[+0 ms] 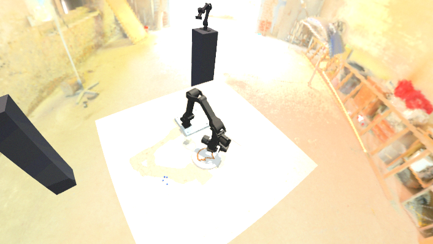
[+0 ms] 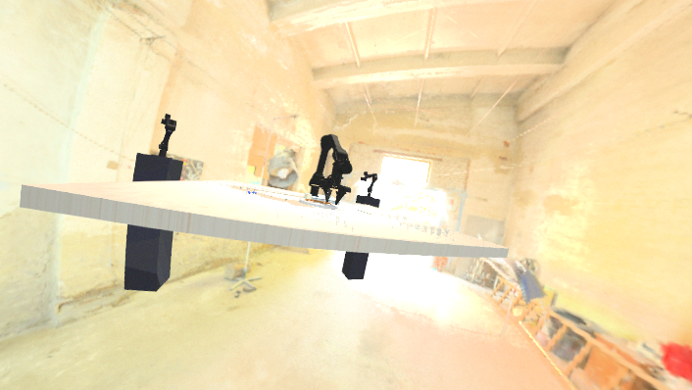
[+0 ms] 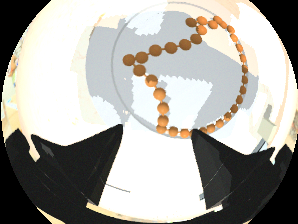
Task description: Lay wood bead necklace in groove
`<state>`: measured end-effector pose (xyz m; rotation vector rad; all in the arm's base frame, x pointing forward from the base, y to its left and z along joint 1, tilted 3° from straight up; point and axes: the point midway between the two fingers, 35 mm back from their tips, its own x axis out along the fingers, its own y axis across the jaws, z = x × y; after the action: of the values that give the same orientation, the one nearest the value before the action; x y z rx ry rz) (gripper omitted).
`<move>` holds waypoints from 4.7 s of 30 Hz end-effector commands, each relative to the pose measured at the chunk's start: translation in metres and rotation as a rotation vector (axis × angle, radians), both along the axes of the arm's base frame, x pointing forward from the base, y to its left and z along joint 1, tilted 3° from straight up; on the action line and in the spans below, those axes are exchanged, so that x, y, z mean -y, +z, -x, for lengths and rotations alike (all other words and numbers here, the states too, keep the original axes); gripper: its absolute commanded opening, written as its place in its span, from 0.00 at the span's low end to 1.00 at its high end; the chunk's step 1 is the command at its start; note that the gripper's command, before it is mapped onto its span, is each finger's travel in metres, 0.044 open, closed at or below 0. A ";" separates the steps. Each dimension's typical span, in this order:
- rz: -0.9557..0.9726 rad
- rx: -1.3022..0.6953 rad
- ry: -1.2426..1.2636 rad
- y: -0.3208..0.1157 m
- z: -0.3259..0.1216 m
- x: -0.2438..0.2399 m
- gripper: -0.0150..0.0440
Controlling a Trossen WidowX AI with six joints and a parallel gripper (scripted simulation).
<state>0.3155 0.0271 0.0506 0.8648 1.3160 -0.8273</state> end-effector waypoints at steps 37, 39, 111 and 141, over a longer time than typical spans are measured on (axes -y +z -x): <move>0.009 -0.002 0.030 0.028 0.000 0.007 0.78; 0.010 -0.002 0.044 0.036 0.000 0.010 0.69; 0.006 0.001 0.040 0.000 -0.004 0.011 0.25; 0.009 -0.002 0.045 0.006 -0.009 0.001 0.25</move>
<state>0.3216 0.0250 0.0547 0.8211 1.3359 -0.7932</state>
